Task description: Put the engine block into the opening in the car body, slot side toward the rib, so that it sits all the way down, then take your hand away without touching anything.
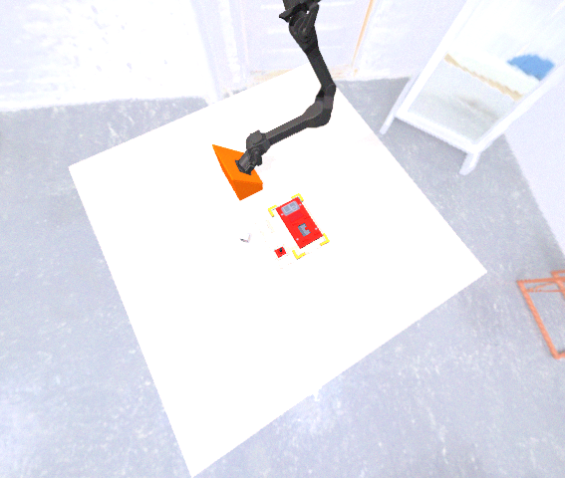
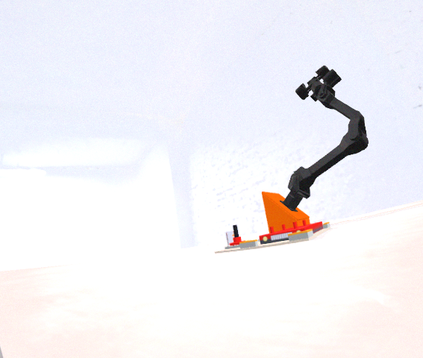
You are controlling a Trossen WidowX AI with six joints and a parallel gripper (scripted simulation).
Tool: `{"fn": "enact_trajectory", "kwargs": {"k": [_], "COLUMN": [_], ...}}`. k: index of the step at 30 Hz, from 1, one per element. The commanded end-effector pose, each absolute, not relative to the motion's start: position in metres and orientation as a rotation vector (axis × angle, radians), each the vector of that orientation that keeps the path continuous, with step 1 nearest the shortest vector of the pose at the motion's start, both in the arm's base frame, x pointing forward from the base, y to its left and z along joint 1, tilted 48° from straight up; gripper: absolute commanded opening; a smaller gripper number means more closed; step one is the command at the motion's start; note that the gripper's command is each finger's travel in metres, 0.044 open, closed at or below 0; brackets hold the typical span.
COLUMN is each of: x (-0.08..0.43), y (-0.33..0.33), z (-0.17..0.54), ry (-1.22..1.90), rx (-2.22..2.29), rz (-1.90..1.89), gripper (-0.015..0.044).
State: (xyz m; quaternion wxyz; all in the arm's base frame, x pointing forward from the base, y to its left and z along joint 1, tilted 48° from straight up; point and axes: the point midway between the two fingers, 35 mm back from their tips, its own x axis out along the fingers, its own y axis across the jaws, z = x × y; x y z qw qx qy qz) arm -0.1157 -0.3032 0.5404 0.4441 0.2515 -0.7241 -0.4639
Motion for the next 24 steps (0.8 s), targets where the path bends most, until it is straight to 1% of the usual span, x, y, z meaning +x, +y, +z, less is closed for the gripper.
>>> {"fn": "enact_trajectory", "kwargs": {"k": [1,2,11,24], "x": [-0.116,-0.115,-0.091,-0.034], "y": [-0.303,-0.304,-0.336,-0.401], "z": [0.540,0.540,0.516,0.442], "ry": [-1.795,-1.794,-1.654,-1.240], "rx": [0.624,0.625,0.729,0.922], "rz": [-1.150,-1.151,-1.219,-1.392], "gripper": [0.0426,0.0440,0.0440,0.0440]}}
